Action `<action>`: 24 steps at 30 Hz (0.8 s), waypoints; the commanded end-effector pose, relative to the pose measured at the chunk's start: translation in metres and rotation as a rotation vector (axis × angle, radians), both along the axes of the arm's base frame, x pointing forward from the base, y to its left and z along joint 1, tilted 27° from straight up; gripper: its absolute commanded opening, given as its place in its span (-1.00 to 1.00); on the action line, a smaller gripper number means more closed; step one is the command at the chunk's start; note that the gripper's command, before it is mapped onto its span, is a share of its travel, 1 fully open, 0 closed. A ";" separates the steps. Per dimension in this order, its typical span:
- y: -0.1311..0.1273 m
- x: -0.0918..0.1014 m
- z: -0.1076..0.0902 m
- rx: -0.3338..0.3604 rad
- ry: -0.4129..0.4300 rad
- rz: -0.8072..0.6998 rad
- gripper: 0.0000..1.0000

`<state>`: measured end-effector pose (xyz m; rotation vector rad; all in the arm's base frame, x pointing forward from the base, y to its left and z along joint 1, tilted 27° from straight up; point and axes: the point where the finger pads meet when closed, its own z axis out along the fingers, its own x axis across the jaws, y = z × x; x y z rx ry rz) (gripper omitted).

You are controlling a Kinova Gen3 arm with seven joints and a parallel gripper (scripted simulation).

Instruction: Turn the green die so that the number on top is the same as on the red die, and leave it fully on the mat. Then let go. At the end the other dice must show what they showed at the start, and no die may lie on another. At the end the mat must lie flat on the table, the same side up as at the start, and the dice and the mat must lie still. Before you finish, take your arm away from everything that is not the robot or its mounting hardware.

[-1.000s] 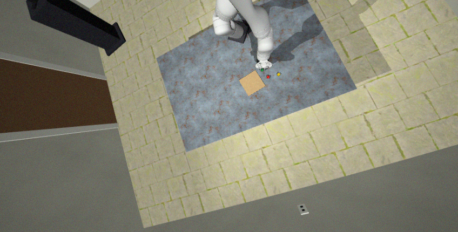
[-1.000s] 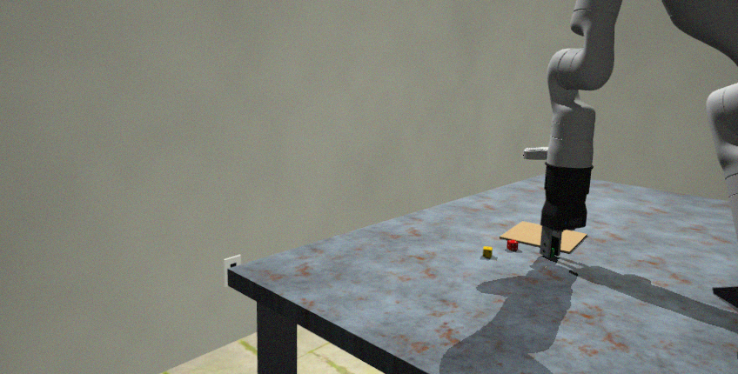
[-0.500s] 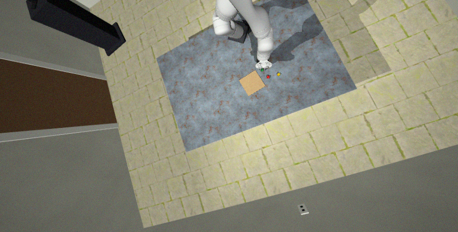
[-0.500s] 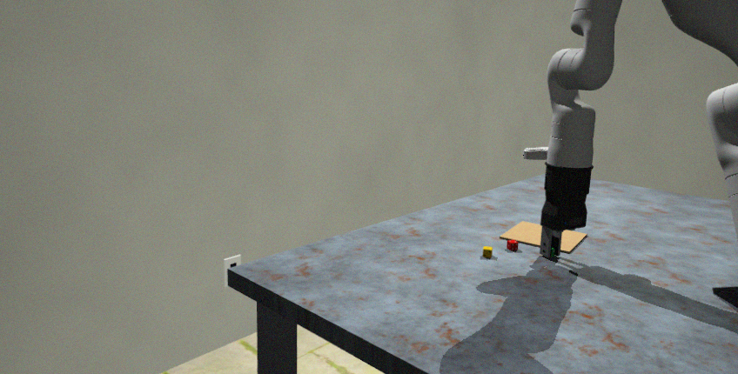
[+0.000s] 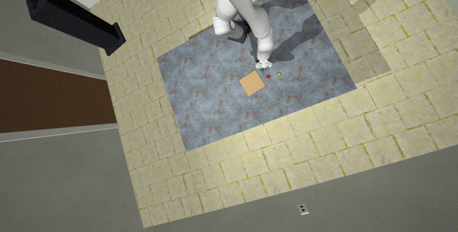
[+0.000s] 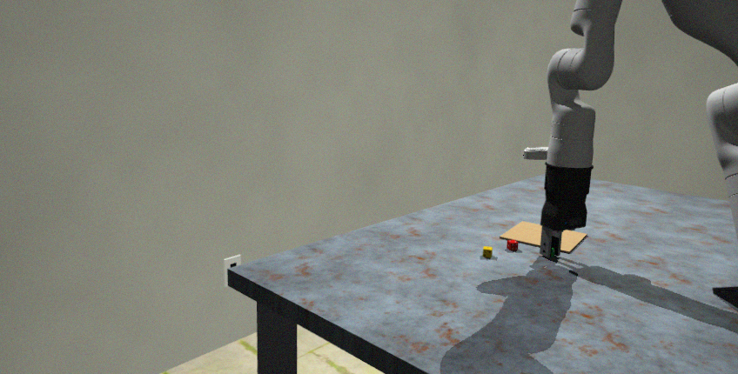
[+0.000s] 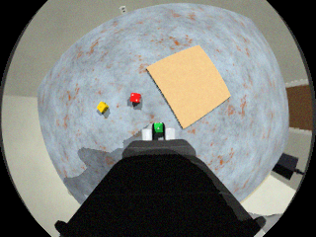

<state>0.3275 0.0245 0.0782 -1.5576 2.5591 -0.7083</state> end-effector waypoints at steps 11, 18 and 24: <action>0.003 -0.002 0.006 0.001 -0.001 0.001 -0.32; 0.007 -0.005 0.017 0.001 -0.001 0.001 -0.32; 0.012 -0.010 0.031 0.001 -0.001 0.001 -0.32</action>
